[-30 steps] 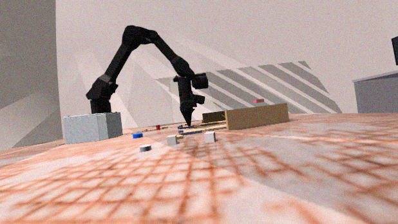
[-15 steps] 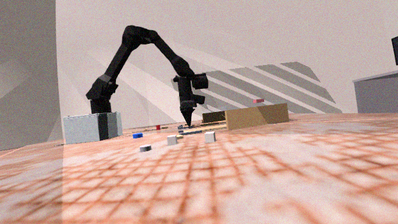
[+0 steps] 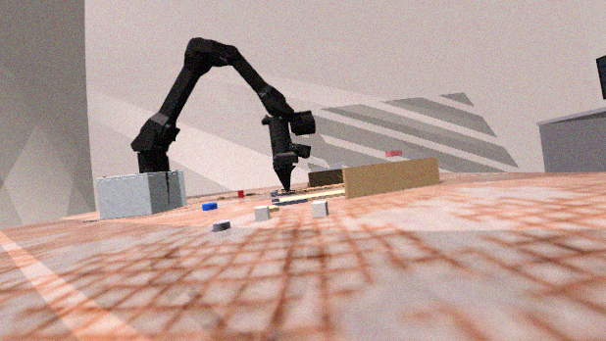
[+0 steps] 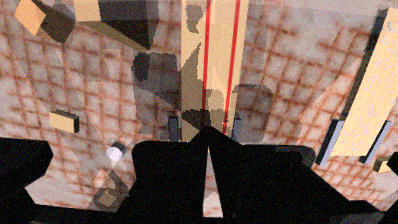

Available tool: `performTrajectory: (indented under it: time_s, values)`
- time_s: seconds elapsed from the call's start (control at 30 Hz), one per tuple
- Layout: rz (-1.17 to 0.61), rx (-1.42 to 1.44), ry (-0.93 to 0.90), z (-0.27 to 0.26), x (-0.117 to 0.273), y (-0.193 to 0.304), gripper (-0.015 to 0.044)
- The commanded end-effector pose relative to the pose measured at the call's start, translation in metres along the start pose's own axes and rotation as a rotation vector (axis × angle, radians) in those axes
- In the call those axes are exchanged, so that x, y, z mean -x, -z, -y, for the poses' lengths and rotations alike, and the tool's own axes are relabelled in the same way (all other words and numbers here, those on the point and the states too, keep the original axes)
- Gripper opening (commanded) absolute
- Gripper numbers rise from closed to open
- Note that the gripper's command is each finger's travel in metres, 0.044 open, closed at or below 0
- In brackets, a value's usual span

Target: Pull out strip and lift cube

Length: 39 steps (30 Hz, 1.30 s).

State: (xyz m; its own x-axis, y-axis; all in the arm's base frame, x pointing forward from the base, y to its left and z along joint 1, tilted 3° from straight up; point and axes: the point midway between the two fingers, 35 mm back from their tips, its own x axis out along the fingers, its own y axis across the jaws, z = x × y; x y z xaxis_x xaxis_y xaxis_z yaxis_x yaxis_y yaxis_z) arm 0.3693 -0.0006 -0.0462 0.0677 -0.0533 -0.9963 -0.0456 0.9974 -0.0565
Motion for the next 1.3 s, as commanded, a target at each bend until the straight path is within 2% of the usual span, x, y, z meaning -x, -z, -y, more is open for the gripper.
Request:
performTrajectory:
  time_s: [0.0, 1.27]
  values:
    - [-0.018, 0.004, -0.003, 0.000, -0.003, 0.012, 0.0000]
    - [-0.024, 0.005, -0.003, 0.001, -0.005, 0.071, 0.0000]
